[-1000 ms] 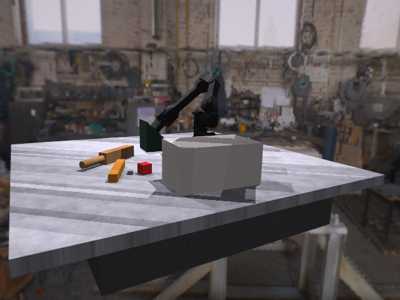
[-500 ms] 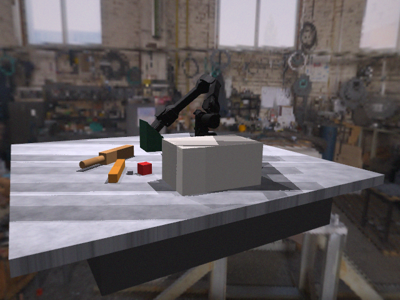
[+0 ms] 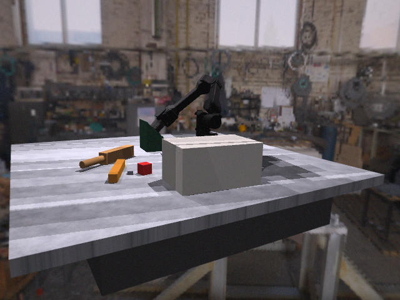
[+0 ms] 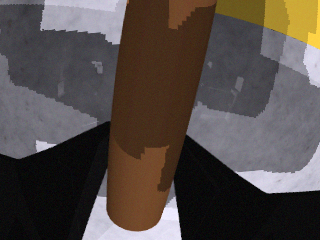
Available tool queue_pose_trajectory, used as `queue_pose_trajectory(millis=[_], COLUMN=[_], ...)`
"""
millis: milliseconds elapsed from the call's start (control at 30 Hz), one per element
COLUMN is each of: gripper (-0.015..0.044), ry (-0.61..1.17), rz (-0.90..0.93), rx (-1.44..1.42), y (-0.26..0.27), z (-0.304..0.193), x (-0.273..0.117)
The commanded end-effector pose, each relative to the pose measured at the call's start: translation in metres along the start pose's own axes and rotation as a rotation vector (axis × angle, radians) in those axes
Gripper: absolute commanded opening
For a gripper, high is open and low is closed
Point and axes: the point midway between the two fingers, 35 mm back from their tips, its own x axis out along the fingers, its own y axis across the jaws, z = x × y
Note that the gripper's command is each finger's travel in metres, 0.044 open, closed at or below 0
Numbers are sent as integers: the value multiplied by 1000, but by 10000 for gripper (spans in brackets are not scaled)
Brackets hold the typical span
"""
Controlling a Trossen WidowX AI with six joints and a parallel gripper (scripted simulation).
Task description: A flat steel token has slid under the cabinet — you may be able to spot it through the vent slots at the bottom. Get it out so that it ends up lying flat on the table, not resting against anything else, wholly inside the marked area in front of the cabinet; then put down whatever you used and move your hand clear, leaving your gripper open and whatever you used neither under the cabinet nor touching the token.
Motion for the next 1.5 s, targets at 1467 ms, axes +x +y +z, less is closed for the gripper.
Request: queue_pose_trajectory(millis=[1467], gripper=[0], ry=[-3], rz=[2], rx=[-8], y=[1], z=[47], x=[-1])
